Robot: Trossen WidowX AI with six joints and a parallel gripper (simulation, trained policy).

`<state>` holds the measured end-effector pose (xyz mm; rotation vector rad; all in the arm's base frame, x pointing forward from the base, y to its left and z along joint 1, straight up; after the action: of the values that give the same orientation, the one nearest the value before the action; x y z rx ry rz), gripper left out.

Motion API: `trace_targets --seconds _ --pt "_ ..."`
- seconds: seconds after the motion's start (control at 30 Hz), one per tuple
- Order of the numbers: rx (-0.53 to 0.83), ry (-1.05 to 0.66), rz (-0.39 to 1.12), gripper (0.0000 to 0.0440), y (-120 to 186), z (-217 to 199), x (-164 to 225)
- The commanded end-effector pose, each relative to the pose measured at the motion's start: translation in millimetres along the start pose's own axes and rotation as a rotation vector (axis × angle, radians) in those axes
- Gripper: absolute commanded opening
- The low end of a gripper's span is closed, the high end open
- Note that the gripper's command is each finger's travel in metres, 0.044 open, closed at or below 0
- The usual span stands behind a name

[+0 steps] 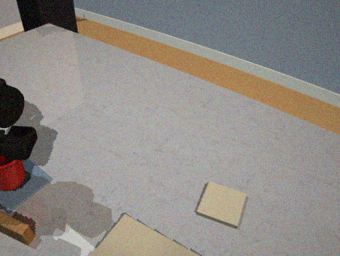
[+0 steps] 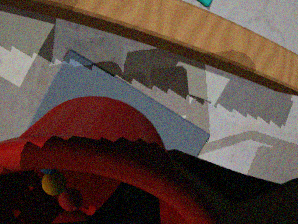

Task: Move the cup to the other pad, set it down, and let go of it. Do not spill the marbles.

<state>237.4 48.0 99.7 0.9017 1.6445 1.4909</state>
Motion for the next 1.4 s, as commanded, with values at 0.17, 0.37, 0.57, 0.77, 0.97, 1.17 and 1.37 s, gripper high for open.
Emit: trace_targets --seconds 0.17,0.37,0.57,0.77,0.97,1.17,1.37 --pt "-0.066 -0.096 -0.003 0.0002 28.3 2.2 -14.6" --pt "-0.103 -0.148 -0.014 0.0006 42.8 2.4 -27.9" --pt "-0.142 -0.200 -0.032 0.0000 53.3 2.5 -44.5" --pt "-0.179 -0.251 -0.059 0.0000 58.9 1.7 -64.7" --pt "-0.208 -0.300 -0.084 0.0000 59.1 -0.4 -86.0" --pt "-0.225 -0.349 -0.107 0.0000 54.6 -3.8 -106.9" --pt "-0.233 -0.393 -0.123 0.0000 45.6 -8.5 -124.8"
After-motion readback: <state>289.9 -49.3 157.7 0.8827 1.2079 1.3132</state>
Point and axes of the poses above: the point midway between the two fingers, 35 mm back from their tips, its own y axis back along the fingers, its own z axis across the jaws, x = y × z, the point moved 1 cm from there along y, back along the fingers, and after that the axes turned 10 degrees about -y, right-handed, at the moved point
